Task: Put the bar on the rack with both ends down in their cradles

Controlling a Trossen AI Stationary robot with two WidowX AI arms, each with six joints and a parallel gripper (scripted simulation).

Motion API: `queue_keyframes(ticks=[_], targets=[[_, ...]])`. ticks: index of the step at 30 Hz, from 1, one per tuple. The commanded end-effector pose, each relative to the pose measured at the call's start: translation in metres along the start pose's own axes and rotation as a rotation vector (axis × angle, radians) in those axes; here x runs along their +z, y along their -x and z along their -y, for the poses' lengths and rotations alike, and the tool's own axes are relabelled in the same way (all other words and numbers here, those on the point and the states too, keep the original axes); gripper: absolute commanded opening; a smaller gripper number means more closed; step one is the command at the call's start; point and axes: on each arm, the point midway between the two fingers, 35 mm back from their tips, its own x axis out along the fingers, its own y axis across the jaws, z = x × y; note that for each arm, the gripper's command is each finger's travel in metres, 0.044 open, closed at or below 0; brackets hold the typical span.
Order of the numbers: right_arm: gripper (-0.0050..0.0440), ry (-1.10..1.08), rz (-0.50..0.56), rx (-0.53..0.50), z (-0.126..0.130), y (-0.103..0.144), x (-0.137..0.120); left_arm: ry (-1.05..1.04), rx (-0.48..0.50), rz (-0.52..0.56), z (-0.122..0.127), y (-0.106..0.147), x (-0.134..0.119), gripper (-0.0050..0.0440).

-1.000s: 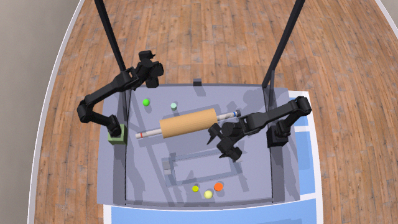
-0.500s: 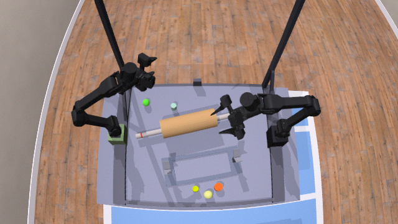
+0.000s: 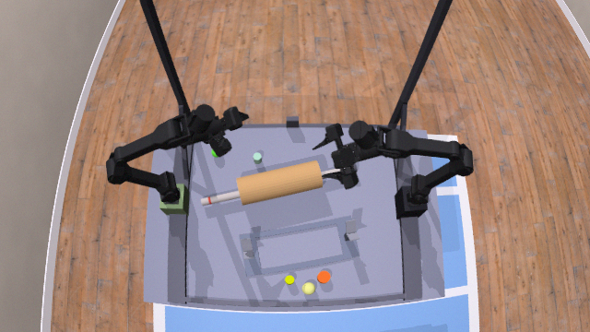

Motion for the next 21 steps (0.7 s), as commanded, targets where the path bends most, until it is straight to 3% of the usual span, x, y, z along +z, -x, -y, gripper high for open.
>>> queue_keyframes(ticks=[1,3,4,8,17,20,21], targets=[[0.0400,-0.134,0.057,-0.027,0.009,-0.010,0.019,-0.013,-0.003,-0.049,0.007,-0.011,-0.017,0.0400],[0.0400,-0.188,0.081,-0.038,0.013,-0.014,0.026,-0.020,-0.001,-0.068,0.009,-0.015,-0.025,0.0400],[0.0400,-0.167,0.060,-0.004,0.004,-0.007,0.018,-0.011,-0.020,-0.023,0.014,-0.005,-0.009,0.0400],[0.0400,-0.384,0.198,-0.118,0.043,-0.032,0.058,-0.060,0.030,-0.181,0.009,-0.034,-0.065,0.0400],[0.0400,-0.876,0.487,-0.167,0.104,-0.048,0.123,-0.159,0.091,-0.370,0.011,-0.058,-0.150,0.0400],[0.0400,-0.927,0.519,-0.164,0.110,-0.048,0.129,-0.169,0.093,-0.385,0.013,-0.059,-0.157,0.0400],[0.0400,-0.909,0.488,-0.135,0.098,-0.046,0.123,-0.154,0.062,-0.344,0.022,-0.055,-0.142,0.0400]])
